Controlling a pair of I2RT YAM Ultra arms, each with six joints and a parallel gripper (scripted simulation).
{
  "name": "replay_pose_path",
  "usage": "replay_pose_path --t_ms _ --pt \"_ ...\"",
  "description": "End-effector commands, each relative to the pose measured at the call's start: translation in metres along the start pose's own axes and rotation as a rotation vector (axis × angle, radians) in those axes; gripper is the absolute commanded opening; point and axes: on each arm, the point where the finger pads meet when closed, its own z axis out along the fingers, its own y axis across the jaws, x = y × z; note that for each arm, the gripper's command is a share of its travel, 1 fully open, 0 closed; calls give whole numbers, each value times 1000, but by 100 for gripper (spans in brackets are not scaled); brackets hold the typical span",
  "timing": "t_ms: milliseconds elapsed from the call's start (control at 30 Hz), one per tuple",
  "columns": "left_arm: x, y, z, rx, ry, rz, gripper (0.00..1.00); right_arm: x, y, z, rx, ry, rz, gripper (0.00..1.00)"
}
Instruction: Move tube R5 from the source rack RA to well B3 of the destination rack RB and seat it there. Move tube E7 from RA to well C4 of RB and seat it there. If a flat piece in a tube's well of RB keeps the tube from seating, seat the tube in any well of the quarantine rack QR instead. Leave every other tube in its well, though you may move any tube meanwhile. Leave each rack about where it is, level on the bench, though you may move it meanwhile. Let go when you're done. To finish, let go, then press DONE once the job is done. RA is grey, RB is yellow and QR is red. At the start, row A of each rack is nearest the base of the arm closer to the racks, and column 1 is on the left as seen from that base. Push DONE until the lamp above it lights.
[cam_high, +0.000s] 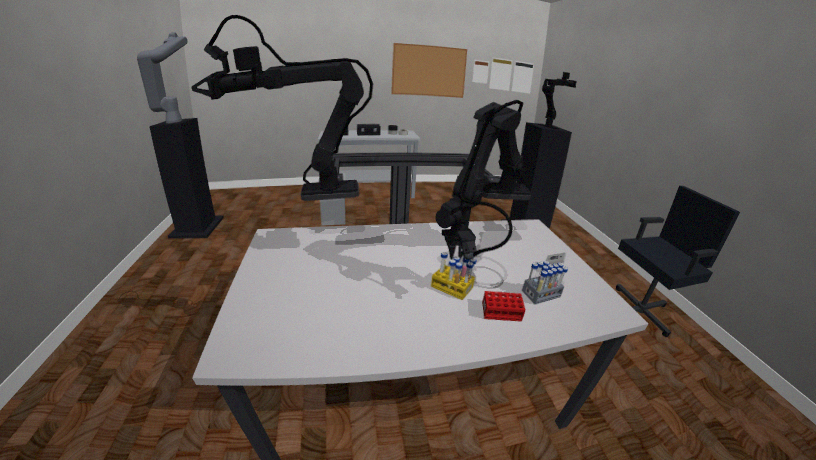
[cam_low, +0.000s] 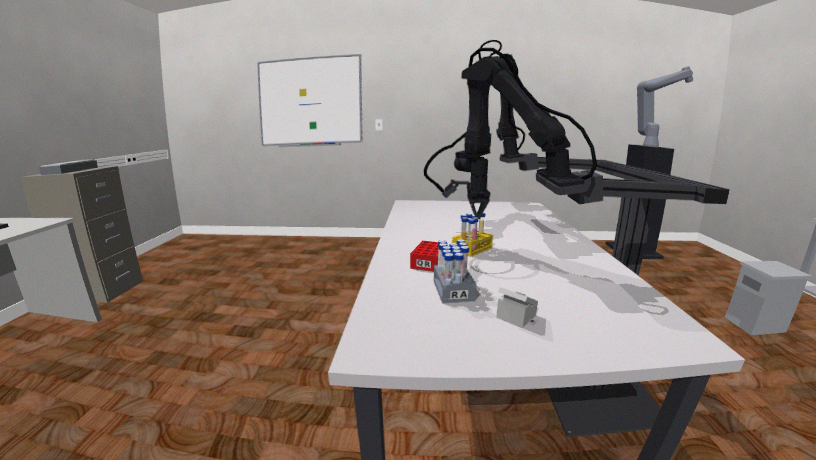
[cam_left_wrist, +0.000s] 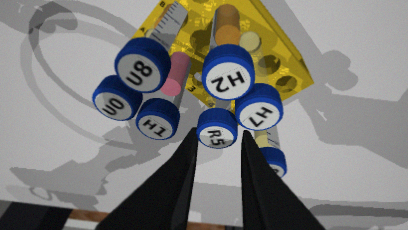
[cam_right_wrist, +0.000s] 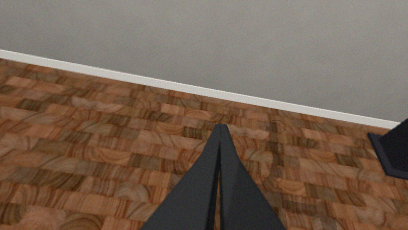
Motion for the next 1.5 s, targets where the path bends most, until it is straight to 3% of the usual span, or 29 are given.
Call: replay_pose_path --t_ms 0,1000,1133,1467 --pt "4 2 -12 -3 -3 8 30 -25 -8 -12 22 -50 8 0" --pt "-5 -9 -83 29 -32 0 30 -25 -8 -12 22 -50 8 0" --pt "-7 26 -75 -5 0 102 30 -25 -8 -12 22 -50 8 0" --pt "-35 67 -74 17 -16 364 30 -25 -8 -12 22 -50 8 0"
